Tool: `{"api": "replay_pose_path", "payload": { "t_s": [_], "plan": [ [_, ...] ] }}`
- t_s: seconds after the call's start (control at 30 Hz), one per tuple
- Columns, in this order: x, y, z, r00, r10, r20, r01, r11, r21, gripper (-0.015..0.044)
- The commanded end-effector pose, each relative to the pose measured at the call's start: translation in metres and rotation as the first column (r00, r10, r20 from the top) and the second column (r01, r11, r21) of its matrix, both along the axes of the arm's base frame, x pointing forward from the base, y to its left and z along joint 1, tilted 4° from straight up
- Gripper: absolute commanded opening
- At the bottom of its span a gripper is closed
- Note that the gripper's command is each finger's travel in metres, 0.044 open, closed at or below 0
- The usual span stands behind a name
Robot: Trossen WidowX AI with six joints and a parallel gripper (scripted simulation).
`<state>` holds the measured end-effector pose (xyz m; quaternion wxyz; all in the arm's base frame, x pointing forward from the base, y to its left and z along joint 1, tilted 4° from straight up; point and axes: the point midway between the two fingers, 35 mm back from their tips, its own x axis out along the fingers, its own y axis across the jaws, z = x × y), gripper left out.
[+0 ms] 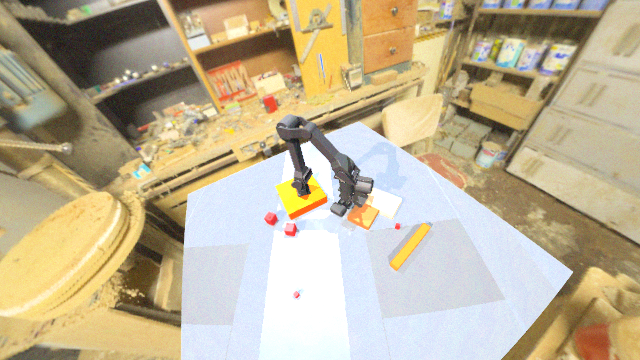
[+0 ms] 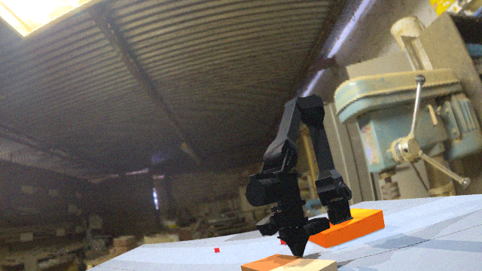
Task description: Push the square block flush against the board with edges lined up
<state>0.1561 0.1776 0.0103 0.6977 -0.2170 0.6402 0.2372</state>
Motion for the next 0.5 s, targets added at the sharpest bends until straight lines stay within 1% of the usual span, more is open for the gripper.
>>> {"api": "replay_pose_path", "payload": {
  "t_s": [0.0, 0.47],
  "plan": [
    [0.003, 0.002, -0.001, 1.0, 0.004, 0.001, -0.004, 1.0, -0.001, 0.0],
    [0.018, 0.014, 0.002, 1.0, 0.004, 0.002, -0.004, 1.0, 0.0, 0.0]
  ]
}}
